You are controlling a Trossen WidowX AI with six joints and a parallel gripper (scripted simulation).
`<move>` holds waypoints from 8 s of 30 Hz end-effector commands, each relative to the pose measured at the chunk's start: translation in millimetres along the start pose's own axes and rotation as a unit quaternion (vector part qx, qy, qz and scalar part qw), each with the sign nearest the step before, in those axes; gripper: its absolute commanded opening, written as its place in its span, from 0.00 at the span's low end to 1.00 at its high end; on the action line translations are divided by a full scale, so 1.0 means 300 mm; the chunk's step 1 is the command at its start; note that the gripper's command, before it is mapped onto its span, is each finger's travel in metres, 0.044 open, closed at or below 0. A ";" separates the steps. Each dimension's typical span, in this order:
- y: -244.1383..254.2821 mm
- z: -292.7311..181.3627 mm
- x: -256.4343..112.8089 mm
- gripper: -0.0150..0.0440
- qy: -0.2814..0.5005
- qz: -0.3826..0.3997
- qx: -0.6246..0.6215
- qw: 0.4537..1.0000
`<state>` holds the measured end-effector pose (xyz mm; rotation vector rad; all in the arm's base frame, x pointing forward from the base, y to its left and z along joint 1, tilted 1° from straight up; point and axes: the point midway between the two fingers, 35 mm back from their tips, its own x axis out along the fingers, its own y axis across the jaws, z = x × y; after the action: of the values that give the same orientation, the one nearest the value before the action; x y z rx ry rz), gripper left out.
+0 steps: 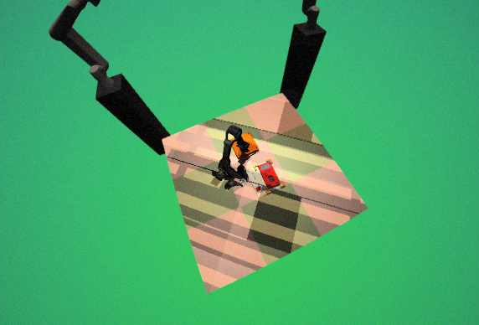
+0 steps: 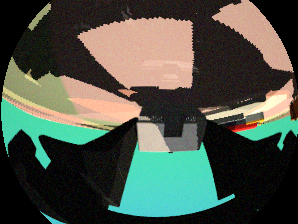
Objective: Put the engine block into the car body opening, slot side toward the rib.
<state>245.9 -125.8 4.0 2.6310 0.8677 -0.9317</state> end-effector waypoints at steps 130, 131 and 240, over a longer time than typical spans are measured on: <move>-0.017 -0.066 -0.096 1.00 0.032 -0.290 -0.951 0.097; -0.017 -0.067 -0.096 1.00 0.036 -0.293 -0.952 0.080; 0.010 -0.084 -0.016 0.25 0.300 -0.300 -0.640 -0.641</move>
<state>254.7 -119.5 20.5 2.5372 -1.2515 -2.5191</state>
